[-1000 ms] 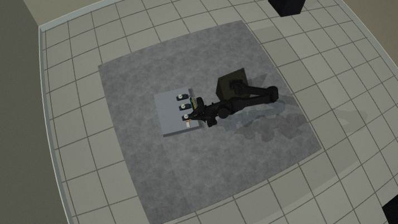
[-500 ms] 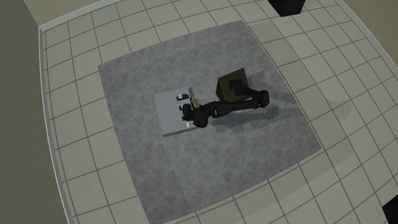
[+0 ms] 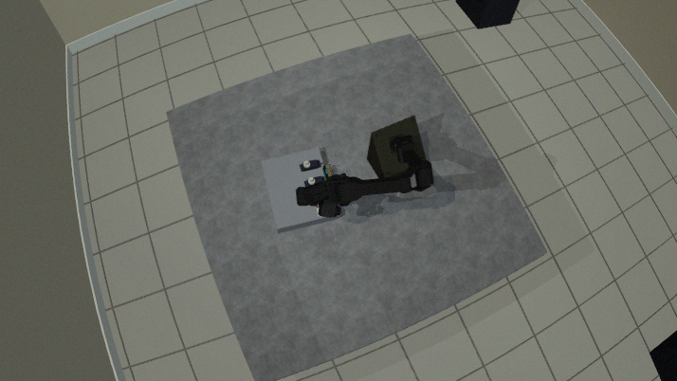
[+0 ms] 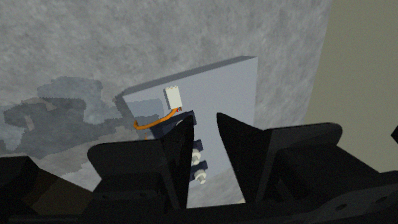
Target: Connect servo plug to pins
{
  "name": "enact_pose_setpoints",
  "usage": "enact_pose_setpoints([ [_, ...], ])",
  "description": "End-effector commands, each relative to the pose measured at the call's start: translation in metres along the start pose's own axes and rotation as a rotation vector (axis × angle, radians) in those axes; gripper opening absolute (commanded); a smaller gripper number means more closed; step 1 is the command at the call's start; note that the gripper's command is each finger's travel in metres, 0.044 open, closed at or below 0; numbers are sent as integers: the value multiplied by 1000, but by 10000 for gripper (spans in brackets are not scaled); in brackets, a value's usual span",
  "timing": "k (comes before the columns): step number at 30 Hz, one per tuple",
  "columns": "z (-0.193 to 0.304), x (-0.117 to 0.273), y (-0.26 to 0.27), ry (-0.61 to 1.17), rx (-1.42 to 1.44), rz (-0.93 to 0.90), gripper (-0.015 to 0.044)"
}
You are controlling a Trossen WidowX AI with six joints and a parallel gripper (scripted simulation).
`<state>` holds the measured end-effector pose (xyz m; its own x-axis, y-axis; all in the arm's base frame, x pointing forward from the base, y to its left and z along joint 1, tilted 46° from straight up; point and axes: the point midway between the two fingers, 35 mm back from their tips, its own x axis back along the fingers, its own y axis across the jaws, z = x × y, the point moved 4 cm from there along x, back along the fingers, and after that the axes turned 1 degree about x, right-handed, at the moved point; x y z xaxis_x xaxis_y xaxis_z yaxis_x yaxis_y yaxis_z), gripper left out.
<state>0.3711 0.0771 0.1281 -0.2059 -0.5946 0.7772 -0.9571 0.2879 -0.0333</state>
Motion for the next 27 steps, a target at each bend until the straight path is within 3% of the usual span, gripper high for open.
enact_pose_setpoints([
  [1,5,-16,1,-22,28,-110,115],
  [9,16,-46,7,-97,72,-315,115],
  [27,13,-75,16,-101,73,-320,115],
])
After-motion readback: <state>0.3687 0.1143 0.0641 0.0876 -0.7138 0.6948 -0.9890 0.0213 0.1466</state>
